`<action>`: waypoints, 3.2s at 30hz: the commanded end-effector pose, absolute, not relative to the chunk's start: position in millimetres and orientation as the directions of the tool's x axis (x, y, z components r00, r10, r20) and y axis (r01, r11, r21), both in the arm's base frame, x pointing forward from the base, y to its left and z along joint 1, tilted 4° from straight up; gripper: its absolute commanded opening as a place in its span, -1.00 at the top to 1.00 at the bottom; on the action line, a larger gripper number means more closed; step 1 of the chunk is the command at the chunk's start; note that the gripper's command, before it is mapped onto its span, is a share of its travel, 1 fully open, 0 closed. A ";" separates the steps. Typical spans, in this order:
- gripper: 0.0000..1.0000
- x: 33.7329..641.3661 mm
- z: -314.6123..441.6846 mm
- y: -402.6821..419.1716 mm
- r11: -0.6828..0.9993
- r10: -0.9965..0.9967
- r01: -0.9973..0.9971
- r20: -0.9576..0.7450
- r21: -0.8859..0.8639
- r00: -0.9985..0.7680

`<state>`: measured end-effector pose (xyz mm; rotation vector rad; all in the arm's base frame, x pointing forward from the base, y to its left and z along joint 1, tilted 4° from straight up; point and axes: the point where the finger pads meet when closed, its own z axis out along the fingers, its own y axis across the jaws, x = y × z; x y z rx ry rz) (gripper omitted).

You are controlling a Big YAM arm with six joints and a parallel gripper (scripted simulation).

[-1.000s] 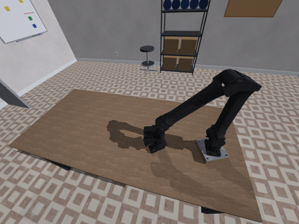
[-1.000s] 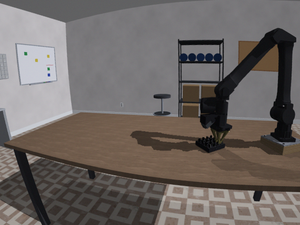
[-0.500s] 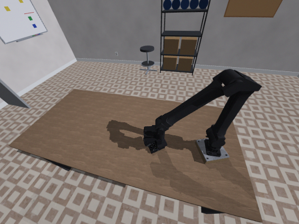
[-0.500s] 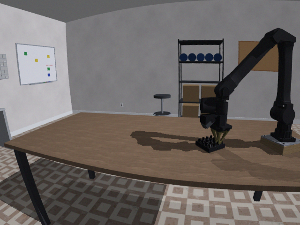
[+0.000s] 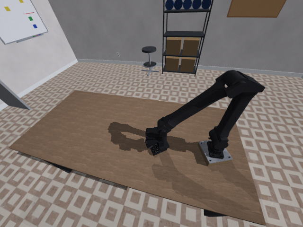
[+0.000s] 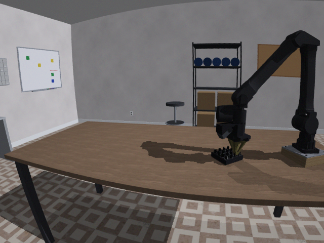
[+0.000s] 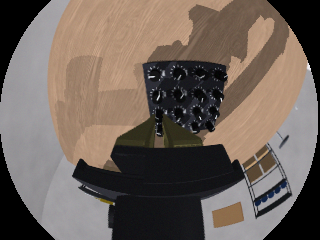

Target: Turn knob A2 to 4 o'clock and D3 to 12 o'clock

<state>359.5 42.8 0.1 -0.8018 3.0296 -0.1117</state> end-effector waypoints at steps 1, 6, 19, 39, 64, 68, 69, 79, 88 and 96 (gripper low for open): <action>0.85 365.4 1.7 38.2 0.871 -0.487 -0.486 -0.004 -0.079 -0.873; 0.85 365.4 1.7 38.2 0.871 -0.487 -0.486 -0.004 -0.079 -0.873; 0.85 365.4 1.7 38.1 0.871 -0.487 -0.486 -0.004 -0.079 -0.873; 0.85 365.4 1.7 38.1 0.890 -0.450 -0.448 -0.007 -0.079 -0.893; 0.85 365.5 1.7 37.8 0.989 -0.128 -0.125 -0.033 -0.073 -0.991; 0.85 365.5 1.7 37.8 0.994 -0.081 -0.078 -0.037 -0.072 -0.996; 0.85 365.5 1.7 37.7 0.996 -0.056 -0.054 -0.039 -0.071 -0.998; 0.85 365.5 1.7 37.6 0.979 0.192 0.195 -0.055 -0.060 -0.980; 0.85 365.4 1.7 37.6 0.930 0.361 0.365 -0.065 -0.050 -0.930; 0.85 365.3 1.6 37.5 0.842 0.535 0.538 -0.073 -0.037 -0.842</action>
